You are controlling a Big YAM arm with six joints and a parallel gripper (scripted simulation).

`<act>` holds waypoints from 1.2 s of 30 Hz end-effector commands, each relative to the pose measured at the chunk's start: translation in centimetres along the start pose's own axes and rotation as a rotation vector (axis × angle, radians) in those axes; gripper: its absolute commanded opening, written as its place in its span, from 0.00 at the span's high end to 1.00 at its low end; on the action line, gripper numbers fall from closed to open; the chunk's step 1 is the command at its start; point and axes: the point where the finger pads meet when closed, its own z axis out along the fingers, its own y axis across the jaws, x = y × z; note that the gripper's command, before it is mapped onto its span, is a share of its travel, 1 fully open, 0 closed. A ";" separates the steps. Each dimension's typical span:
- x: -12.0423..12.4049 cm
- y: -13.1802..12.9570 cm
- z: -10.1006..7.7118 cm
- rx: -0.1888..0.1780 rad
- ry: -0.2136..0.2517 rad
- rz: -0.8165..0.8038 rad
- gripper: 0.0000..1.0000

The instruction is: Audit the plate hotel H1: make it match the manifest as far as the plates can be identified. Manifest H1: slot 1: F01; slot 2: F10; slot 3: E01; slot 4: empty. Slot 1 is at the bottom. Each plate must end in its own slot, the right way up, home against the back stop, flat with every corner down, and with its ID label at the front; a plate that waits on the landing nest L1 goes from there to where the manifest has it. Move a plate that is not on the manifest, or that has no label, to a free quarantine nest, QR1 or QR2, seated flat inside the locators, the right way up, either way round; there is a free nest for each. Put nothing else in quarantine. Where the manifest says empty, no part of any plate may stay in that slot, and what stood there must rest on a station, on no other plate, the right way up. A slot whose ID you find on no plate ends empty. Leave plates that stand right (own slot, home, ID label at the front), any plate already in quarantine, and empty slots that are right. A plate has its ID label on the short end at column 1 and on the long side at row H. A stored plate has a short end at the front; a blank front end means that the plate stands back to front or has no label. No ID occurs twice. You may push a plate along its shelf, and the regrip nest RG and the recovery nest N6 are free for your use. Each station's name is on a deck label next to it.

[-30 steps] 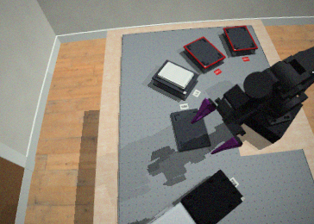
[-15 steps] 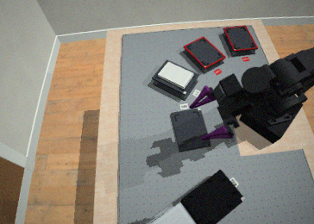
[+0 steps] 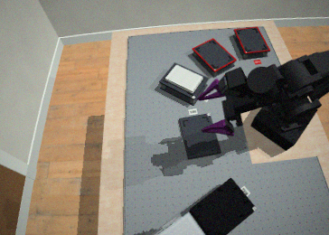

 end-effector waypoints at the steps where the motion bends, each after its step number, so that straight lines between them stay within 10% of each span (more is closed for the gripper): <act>1: -3.8 -0.6 -0.6 0.039 -0.052 0.060 0.00; 36: -3.2 0.5 0.0 0.457 -0.032 0.331 0.00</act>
